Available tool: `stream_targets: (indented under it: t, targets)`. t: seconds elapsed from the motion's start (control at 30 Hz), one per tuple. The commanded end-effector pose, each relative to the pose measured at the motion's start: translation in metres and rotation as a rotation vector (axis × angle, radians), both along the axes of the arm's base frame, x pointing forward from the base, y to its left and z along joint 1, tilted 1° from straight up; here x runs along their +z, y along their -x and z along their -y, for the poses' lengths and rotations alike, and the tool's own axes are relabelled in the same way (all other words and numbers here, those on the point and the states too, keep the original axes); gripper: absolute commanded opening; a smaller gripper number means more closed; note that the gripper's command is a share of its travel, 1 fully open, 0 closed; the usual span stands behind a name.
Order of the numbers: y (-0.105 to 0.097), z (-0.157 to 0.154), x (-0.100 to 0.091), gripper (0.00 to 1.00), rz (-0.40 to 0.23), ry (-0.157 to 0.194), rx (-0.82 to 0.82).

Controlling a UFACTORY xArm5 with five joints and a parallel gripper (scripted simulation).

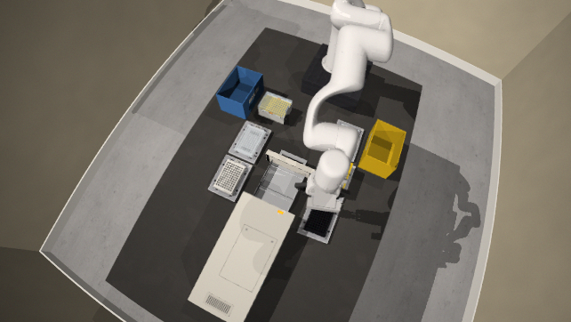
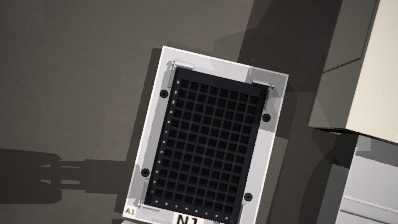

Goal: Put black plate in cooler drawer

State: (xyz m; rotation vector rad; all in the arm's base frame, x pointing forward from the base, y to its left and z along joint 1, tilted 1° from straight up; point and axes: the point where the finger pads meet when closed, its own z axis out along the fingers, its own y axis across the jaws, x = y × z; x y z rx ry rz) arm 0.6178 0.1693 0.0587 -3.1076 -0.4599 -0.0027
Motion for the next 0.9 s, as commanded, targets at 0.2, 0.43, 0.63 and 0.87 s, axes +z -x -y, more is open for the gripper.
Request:
stream_targets:
  t: [0.2, 0.43, 0.63, 0.87]
  targets:
    - [-0.033, -0.04, -0.001, 1.0, -0.012, -0.001, -0.228]
    - [-0.034, -0.04, -0.001, 1.0, -0.012, -0.001, -0.228]
    - [-0.034, -0.04, -0.001, 1.0, -0.012, -0.001, -0.228]
    - [-0.034, -0.04, -0.01, 1.0, -0.012, -0.001, -0.228]
